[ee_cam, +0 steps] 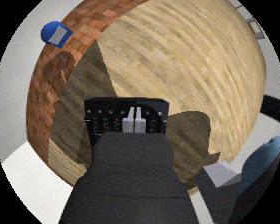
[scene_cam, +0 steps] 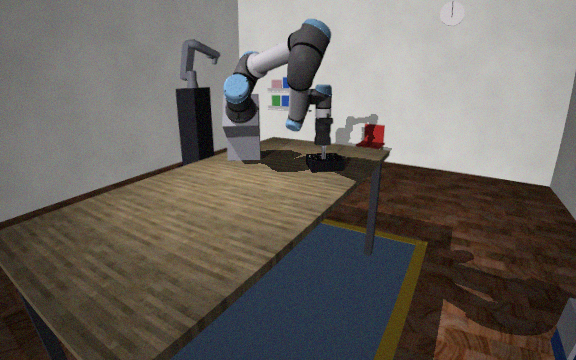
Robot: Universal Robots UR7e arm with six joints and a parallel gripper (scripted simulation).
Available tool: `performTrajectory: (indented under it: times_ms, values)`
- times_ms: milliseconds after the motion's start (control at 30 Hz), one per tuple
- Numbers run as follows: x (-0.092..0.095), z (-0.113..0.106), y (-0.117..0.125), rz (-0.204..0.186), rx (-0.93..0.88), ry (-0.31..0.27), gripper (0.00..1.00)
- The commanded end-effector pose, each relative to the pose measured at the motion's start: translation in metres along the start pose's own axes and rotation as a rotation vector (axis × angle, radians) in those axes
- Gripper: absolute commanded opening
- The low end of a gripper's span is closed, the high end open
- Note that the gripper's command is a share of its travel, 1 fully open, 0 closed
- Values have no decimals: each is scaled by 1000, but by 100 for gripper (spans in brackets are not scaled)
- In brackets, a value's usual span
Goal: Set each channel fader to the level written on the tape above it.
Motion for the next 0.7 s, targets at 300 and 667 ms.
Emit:
performTrajectory:
  times_ms: [300, 667]
  values:
    - [1, -7, 0, 3, -1, 1, 0]
    - [1, -14, 0, 3, -1, 1, 0]
Point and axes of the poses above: the point where the finger pads meet when closed, its own x axis back along the fingers, its own y axis across the jaws, z = x × y, the point moved 6 cm from there along x, back along the fingers, and after that the axes turned 7 degrees about -x, right-handed, at the moved point
